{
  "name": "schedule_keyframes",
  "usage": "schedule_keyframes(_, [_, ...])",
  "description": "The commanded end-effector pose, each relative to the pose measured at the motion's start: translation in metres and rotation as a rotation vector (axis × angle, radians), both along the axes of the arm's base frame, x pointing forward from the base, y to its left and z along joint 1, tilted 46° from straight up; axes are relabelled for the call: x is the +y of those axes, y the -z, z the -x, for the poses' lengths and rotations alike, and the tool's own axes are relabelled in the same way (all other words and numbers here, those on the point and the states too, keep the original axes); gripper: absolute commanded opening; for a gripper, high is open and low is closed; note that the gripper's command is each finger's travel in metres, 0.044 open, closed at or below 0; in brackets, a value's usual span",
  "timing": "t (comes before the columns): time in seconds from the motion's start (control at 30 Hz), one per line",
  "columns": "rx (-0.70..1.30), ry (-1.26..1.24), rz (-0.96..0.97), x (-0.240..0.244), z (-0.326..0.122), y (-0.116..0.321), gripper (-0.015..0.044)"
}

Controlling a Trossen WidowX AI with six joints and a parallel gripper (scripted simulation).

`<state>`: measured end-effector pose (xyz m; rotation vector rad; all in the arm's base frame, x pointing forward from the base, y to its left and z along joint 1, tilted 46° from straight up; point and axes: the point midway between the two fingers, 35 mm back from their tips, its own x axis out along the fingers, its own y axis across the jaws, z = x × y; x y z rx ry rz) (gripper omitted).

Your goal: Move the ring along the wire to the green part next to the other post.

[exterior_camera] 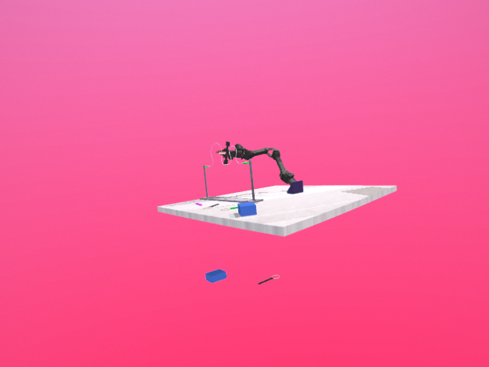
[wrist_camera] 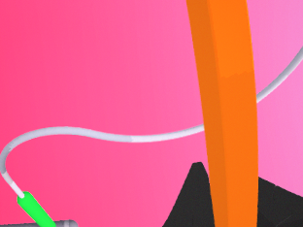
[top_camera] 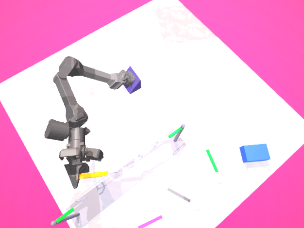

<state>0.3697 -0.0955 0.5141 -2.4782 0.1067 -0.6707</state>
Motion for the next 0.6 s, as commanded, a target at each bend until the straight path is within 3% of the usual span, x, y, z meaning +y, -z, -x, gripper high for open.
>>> schedule_keyframes(0.0, [0.002, -0.004, 0.058, 0.0022, -0.0004, -0.001, -0.015])
schedule_keyframes(0.57, [0.006, -0.007, 0.215, 0.0029, -0.0002, -0.0025, -0.015])
